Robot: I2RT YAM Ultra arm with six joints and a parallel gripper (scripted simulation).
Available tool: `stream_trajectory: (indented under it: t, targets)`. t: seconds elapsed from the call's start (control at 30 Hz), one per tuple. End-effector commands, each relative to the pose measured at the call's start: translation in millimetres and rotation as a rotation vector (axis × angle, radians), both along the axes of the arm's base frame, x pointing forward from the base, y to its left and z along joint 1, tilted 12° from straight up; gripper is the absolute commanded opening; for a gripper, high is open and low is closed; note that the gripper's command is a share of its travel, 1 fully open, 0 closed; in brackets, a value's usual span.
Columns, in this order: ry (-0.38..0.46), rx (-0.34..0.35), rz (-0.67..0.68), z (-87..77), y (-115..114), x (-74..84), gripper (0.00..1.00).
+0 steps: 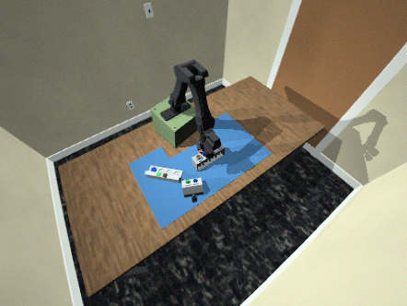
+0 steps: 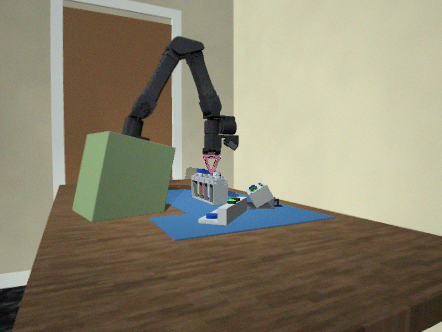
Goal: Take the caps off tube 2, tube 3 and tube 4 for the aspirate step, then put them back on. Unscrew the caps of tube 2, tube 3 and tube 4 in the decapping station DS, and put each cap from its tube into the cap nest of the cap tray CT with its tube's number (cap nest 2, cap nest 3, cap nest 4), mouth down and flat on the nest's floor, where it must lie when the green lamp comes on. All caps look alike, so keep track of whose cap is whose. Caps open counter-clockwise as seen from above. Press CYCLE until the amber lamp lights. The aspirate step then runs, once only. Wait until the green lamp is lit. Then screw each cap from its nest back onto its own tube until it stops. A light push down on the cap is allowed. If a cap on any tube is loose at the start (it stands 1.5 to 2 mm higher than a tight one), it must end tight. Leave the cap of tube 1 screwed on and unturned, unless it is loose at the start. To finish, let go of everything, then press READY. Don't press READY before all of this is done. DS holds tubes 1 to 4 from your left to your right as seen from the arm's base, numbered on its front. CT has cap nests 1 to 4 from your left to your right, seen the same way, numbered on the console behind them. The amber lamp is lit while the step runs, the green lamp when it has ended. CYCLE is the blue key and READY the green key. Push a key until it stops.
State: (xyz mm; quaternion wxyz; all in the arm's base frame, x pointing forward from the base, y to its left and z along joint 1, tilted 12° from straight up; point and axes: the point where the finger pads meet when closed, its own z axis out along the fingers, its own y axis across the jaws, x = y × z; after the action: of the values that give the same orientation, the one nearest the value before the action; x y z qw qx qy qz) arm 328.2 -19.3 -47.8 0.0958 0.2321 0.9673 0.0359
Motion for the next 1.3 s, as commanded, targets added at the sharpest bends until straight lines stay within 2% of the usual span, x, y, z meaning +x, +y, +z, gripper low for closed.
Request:
stream_trajectory:
  t: [0.0, 0.07, 0.13, 0.63, 0.7, 1.2, 1.27]
  targets:
    - [-0.018, -0.010, 0.037, 3.8, -0.6, 3.7, 0.49]
    - [-0.020, -0.027, 0.115, 4.3, -0.6, 3.6, 0.49]
    - [-0.020, -0.027, 0.115, 4.3, -0.6, 3.6, 0.49]
    - [-0.034, -0.153, 0.702, 4.3, -0.6, 3.3, 0.49]
    - [-0.034, -0.153, 0.702, 4.3, -0.6, 3.3, 0.49]
    - [-0.047, -0.279, 1.288, 4.2, -0.7, 3.0, 0.49]
    - [-0.047, -0.279, 1.288, 4.2, -0.7, 3.0, 0.49]
